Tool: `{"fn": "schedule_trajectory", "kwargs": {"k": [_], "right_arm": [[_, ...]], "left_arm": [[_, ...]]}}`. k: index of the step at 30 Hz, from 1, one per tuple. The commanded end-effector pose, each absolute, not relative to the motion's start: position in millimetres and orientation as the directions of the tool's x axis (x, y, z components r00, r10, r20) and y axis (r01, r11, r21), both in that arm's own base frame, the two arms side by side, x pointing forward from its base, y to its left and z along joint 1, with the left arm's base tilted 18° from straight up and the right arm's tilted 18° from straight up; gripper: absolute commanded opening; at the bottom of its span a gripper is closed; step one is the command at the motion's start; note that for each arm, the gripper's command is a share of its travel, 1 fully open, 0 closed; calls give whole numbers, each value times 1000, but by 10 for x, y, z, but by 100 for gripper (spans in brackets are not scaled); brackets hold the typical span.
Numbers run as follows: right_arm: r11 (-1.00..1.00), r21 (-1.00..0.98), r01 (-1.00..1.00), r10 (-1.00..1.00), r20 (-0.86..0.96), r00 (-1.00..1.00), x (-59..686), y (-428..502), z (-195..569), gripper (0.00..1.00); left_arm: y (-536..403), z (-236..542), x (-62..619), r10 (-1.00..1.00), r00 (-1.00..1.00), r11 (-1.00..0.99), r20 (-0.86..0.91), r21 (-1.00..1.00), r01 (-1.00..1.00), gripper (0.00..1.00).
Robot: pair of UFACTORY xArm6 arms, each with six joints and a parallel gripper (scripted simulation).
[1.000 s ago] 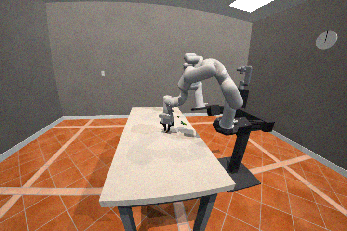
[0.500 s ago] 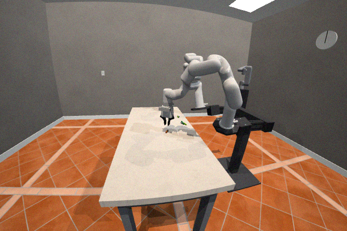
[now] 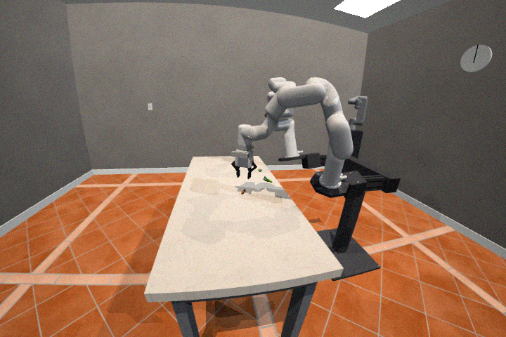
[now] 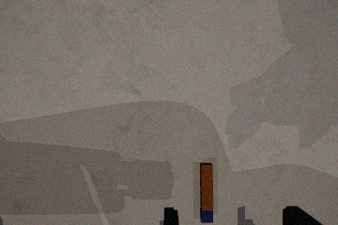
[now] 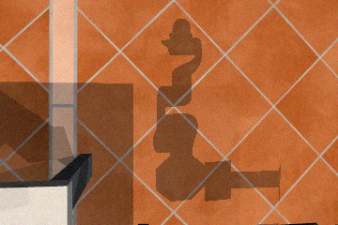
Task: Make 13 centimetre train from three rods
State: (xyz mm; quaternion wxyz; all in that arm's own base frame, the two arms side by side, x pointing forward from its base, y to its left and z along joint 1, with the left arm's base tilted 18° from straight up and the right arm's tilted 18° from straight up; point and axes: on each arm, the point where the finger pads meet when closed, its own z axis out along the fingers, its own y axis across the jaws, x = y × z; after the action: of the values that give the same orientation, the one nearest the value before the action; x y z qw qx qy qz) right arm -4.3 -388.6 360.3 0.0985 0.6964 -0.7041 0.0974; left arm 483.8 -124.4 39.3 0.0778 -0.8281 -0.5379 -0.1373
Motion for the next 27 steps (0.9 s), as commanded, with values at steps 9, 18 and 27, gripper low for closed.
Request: {"fn": "schedule_trajectory", "kwargs": {"k": [9,18,27], "right_arm": [[11,0,-1000,-961,278,-11,-43,-3890,3618,100],[11,0,-1000,-961,278,-11,-43,-3890,3618,100],[11,0,-1000,-961,278,-11,-43,-3890,3618,100]], "left_arm": [[-1255,415,4854,870,383,-410,311,24,912,100],[-1292,399,4839,873,376,-404,310,26,914,100],[-1866,130,4553,917,268,-298,297,62,953,100]]}}
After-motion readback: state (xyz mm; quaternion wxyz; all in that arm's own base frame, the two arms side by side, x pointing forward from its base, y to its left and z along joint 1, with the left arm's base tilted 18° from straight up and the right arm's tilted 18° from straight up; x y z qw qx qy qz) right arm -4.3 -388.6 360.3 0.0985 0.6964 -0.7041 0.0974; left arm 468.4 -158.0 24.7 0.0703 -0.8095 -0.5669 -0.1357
